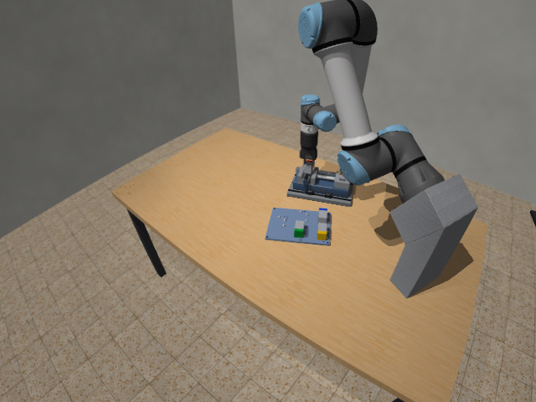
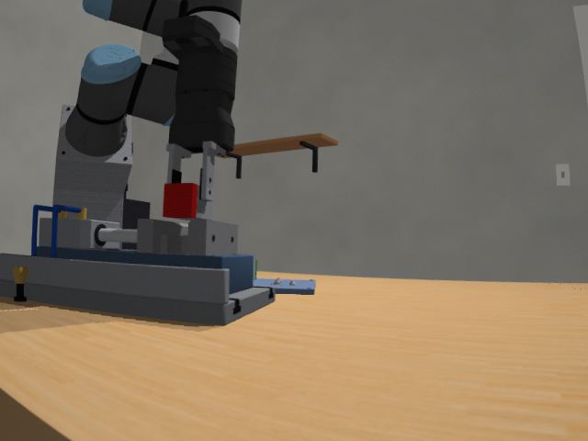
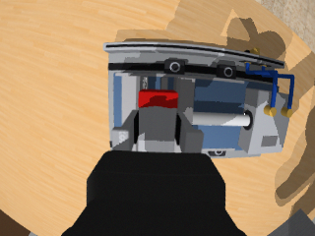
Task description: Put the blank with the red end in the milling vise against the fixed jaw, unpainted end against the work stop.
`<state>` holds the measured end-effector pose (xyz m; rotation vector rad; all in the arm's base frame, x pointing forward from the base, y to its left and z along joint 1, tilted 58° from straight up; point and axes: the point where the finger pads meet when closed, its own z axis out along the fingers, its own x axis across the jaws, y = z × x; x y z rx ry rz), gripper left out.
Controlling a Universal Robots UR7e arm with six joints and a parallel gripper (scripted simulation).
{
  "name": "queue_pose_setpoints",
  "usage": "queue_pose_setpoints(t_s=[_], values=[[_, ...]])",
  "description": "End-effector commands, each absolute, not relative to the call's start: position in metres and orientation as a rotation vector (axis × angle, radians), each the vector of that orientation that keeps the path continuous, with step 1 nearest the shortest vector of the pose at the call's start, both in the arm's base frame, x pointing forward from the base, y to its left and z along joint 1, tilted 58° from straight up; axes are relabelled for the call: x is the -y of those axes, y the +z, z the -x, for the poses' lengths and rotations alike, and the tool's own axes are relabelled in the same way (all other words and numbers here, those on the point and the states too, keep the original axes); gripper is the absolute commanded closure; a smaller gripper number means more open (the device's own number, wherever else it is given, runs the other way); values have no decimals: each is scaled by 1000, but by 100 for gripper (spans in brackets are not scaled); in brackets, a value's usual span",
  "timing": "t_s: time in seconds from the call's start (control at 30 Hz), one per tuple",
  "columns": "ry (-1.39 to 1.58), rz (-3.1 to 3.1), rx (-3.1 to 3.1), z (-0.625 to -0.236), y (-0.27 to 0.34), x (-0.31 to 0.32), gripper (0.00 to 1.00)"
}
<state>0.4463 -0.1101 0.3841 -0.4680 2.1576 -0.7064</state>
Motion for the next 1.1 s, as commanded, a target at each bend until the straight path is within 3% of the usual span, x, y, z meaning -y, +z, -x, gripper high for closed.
queue_pose_setpoints(t_s=[0.0,1.07], values=[[-707,468,-2156,-447,384,110,100],[-707,468,-2156,-449,383,111,100]])
